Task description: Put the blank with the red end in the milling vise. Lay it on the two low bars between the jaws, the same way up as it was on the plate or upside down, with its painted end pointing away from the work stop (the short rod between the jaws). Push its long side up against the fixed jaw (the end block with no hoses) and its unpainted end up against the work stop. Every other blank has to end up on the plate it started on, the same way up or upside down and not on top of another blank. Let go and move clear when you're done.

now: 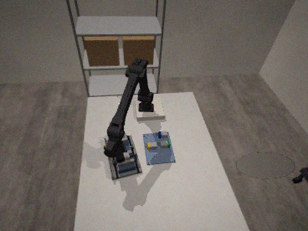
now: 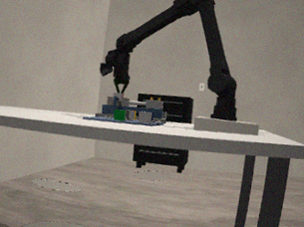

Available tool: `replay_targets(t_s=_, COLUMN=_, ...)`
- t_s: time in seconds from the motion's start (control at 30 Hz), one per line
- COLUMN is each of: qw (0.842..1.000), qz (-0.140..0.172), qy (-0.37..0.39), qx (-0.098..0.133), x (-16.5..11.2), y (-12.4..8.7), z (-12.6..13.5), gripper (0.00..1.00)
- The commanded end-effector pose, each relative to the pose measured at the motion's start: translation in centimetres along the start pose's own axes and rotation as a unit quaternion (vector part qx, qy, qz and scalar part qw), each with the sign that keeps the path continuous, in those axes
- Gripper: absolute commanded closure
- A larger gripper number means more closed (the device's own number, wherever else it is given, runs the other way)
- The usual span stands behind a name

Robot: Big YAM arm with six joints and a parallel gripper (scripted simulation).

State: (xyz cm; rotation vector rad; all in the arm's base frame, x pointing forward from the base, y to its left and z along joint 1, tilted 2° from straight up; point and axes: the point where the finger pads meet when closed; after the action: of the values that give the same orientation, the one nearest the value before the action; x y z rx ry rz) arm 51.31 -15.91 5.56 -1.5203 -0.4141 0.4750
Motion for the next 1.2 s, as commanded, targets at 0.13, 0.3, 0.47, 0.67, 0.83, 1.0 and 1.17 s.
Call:
replay_targets(t_s=0.13, qw=1.000, qz=-0.018, qy=0.002, qx=-0.018, x=1.1, y=-1.7, z=0.0, gripper=1.00)
replay_targets(t_s=0.3, qw=1.000, qz=-0.014, qy=0.002, qx=-0.014, x=1.0, y=-1.4, z=0.3, gripper=1.00)
replay_targets(t_s=0.47, qw=1.000, qz=-0.014, qy=0.002, qx=-0.014, x=1.0, y=-1.4, z=0.4, gripper=1.00)
replay_targets(t_s=0.67, qw=1.000, qz=-0.015, qy=0.002, qx=-0.014, x=1.1, y=-1.4, z=0.5, gripper=1.00)
replay_targets(t_s=0.83, qw=1.000, qz=-0.015, qy=0.002, qx=-0.014, x=1.1, y=-1.4, z=0.6, gripper=1.00)
replay_targets(t_s=1.0, qw=1.000, qz=-0.014, qy=0.002, qx=-0.013, x=1.1, y=-1.4, z=0.7, gripper=1.00)
replay_targets(t_s=1.17, qw=1.000, qz=-0.014, qy=0.002, qx=-0.013, x=1.1, y=-1.4, z=0.8, gripper=1.00)
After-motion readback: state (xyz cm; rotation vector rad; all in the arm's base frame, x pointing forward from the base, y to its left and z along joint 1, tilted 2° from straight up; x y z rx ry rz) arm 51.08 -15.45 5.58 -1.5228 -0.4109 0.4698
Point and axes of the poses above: the point where the finger pads meet when closed, its own y axis out along the fingers, its own z axis across the jaws, x = y × z, and after that the axes turned 15 degrees about -y, right-handed
